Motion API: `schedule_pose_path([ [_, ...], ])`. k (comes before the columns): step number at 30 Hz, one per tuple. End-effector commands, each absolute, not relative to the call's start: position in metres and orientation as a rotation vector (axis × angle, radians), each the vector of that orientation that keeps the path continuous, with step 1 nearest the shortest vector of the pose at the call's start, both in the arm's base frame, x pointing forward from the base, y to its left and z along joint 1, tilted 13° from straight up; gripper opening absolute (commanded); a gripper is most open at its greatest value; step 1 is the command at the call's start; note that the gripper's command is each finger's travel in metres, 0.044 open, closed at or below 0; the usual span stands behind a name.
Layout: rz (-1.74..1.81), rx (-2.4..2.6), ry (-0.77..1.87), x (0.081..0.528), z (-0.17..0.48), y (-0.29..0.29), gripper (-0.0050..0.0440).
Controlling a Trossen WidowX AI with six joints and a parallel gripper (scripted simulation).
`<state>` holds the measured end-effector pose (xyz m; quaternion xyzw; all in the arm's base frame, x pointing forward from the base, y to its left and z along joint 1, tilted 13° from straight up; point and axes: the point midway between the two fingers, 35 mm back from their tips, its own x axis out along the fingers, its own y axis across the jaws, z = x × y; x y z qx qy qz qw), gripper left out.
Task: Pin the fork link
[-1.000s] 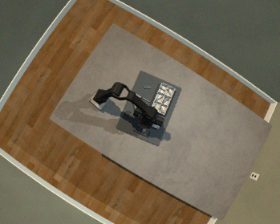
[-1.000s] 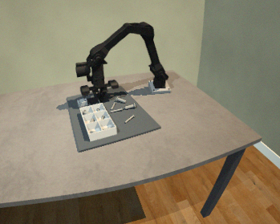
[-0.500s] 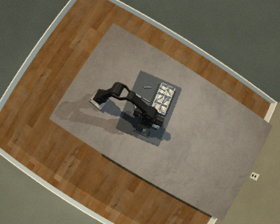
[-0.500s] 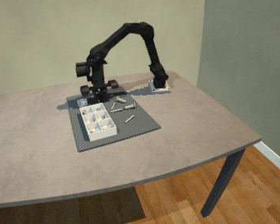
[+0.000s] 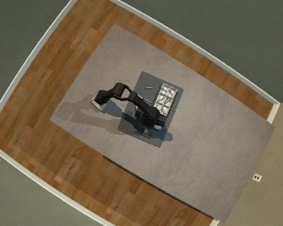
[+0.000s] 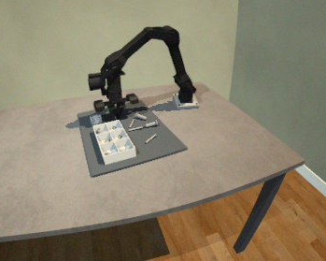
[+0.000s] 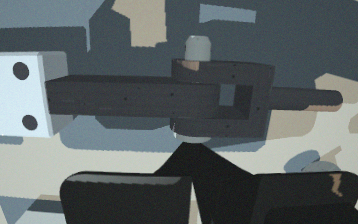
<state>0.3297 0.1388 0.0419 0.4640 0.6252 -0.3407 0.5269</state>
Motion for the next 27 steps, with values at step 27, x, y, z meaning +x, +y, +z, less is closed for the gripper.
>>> schedule_pose_path([
  [27,-0.797,1.119,1.480,0.3275,0.0510,0.1468,-0.0050],
])
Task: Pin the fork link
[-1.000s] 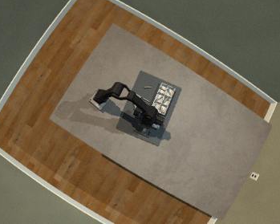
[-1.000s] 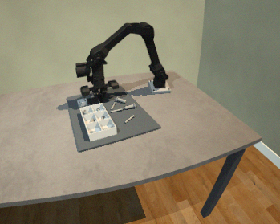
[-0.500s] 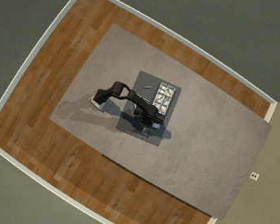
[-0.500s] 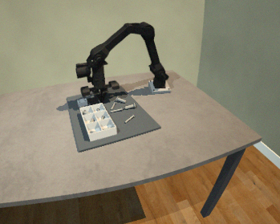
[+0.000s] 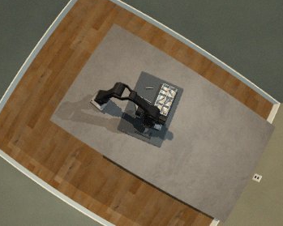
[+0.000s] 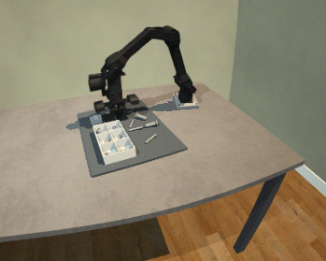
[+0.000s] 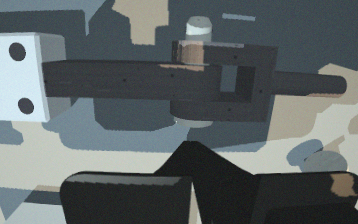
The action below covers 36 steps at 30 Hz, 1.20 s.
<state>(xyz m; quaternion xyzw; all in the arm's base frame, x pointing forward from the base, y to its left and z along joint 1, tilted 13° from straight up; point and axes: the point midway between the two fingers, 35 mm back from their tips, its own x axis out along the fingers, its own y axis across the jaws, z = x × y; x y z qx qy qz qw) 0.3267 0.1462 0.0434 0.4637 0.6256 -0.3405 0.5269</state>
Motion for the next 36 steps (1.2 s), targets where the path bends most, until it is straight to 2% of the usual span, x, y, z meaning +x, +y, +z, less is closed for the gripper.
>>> schedule_pose_path([
  [1,-0.797,1.119,1.480,0.328,0.051,0.147,-0.0050],
  [21,-0.790,1.121,1.477,0.332,0.067,0.144,-0.0050],
  [36,-0.778,1.128,1.468,0.332,0.103,0.136,-0.0050],
])
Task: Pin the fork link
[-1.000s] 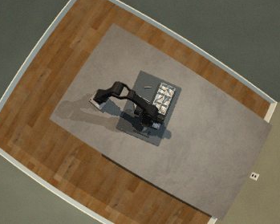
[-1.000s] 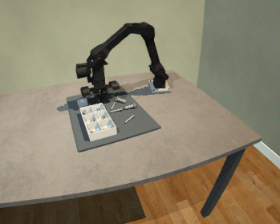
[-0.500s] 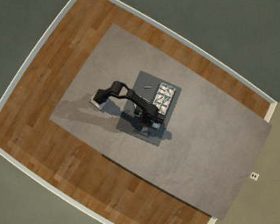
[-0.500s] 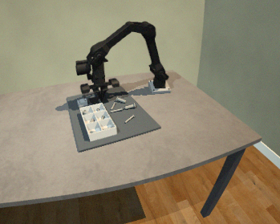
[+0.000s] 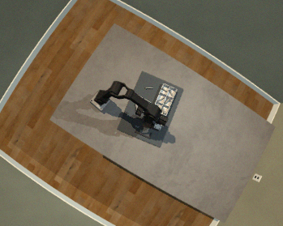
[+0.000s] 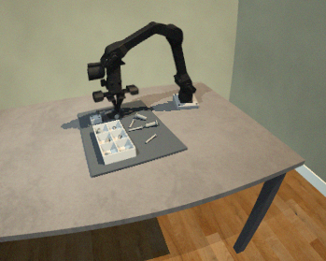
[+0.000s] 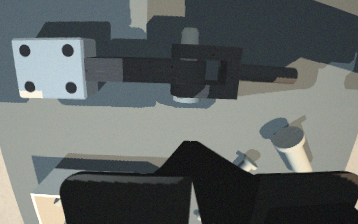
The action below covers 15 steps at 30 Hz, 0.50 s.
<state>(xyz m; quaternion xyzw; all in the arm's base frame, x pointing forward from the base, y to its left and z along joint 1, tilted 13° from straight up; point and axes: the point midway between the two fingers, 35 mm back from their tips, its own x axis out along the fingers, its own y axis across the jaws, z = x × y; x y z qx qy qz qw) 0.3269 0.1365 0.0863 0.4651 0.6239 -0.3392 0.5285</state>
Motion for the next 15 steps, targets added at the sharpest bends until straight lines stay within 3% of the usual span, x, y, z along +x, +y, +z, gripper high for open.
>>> schedule_pose_path([
  [1,-0.778,1.128,1.468,0.332,0.103,0.136,-0.0050],
  [15,-0.778,1.128,1.469,0.331,0.126,0.131,-0.0050],
])
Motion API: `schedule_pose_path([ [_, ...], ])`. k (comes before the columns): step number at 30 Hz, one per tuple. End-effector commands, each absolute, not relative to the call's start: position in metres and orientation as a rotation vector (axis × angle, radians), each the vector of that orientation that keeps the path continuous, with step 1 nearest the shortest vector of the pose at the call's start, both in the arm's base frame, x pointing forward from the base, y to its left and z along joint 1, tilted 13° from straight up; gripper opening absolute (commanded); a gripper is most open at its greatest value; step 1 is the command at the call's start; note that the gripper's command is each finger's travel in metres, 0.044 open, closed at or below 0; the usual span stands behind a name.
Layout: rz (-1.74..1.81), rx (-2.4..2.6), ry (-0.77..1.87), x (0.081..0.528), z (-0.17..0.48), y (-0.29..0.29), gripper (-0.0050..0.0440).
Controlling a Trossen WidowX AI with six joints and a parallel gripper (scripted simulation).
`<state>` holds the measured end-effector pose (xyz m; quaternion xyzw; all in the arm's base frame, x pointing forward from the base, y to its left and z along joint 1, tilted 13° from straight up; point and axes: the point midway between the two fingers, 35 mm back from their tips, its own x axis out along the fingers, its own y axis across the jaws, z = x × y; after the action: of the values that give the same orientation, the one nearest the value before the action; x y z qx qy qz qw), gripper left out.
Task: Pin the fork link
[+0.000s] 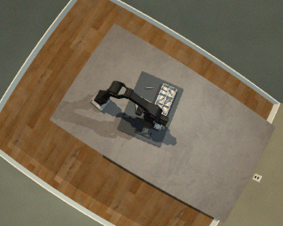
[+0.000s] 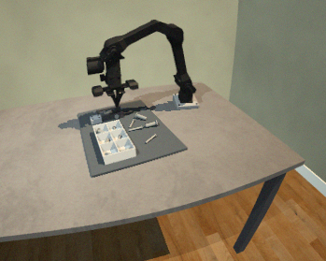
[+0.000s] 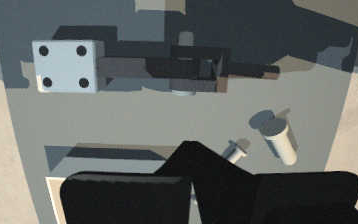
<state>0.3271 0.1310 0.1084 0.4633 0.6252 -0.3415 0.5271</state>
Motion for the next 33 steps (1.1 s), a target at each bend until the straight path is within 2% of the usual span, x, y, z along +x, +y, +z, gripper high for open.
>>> schedule_pose_path([
  [1,-0.779,1.128,1.469,0.3310,0.1270,0.1307,-0.0050],
  [33,-0.783,1.125,1.472,0.3307,0.1294,0.1301,-0.0050],
])
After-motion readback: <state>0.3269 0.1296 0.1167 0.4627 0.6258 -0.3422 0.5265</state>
